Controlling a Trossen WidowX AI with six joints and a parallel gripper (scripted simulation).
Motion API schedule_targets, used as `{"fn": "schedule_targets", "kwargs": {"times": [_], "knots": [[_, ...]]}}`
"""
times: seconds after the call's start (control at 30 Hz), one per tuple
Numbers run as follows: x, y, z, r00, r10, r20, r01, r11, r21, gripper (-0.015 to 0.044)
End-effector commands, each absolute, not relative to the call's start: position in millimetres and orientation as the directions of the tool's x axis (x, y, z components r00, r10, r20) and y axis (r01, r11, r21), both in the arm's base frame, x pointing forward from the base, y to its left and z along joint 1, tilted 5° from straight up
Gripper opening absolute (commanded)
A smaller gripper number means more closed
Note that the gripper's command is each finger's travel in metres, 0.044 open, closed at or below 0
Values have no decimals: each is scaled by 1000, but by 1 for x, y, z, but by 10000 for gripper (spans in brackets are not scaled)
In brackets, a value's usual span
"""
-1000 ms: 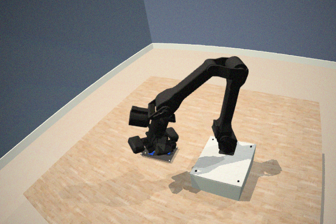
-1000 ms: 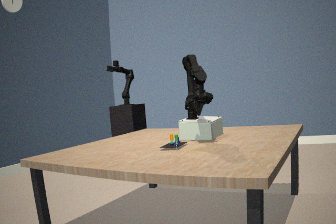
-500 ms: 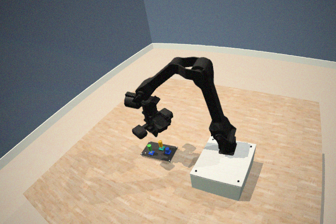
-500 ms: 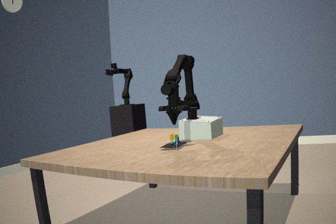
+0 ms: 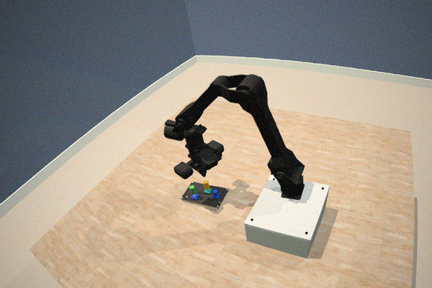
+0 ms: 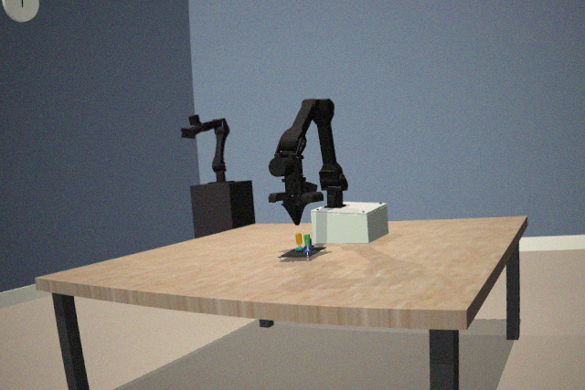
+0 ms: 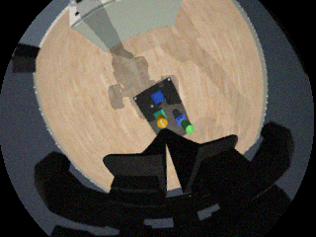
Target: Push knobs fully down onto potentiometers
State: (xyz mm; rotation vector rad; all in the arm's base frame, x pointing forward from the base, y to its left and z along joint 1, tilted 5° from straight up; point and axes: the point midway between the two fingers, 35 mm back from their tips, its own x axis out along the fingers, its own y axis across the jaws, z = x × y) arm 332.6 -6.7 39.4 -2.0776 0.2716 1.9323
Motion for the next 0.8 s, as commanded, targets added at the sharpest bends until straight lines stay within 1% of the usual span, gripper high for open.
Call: {"fn": "schedule_targets", "kwargs": {"times": [0.0,0.47,0.77], "knots": [[331,-6,36,79,65,-995,-327,-941,-88,0],[333,-5,17,79,65,-995,-327,-941,-88,0],[333,-4,16,79,65,-995,-327,-941,-88,0]]}}
